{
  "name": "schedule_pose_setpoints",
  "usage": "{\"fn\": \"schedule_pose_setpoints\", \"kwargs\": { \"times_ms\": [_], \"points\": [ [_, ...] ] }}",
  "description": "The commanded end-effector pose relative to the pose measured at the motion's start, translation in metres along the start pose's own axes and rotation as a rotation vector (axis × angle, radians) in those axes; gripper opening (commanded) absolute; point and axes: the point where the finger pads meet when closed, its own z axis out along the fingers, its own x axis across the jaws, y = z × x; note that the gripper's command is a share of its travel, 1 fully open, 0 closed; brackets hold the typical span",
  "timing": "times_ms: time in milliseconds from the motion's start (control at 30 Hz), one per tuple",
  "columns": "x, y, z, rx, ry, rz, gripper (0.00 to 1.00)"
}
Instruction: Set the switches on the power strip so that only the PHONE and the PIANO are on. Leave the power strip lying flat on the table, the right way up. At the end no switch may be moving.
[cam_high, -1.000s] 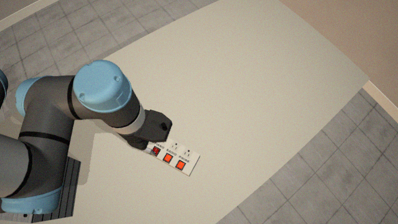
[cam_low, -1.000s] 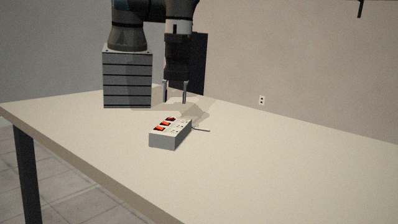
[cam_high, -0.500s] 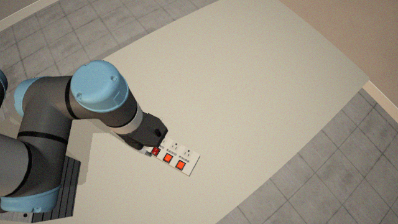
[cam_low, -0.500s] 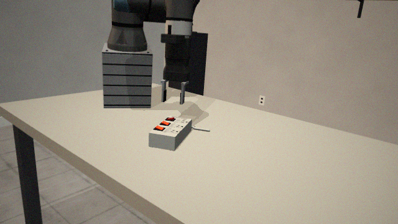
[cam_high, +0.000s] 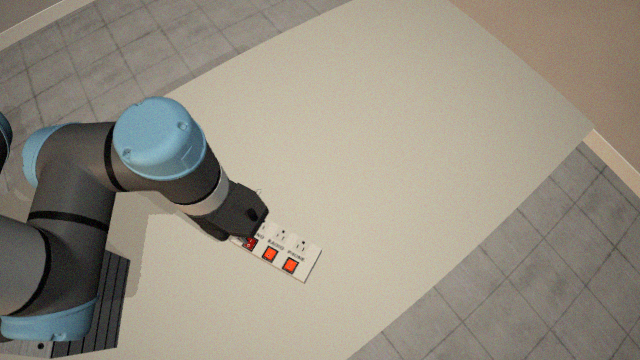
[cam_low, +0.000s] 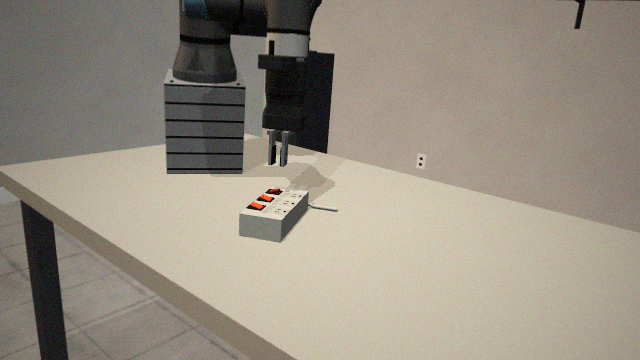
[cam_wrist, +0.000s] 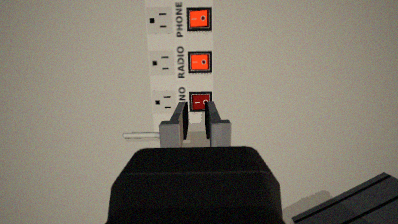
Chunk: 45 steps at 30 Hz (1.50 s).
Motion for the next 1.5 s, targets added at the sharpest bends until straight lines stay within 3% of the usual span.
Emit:
{"fn": "schedule_pose_setpoints", "kwargs": {
  "times_ms": [0,1467],
  "points": [
    [-0.0002,-0.0003,-0.0003,0.001,-0.001,0.0,0.0],
    [-0.0003,-0.0002,0.006,0.001,0.0,0.001,0.0]
  ]
}}
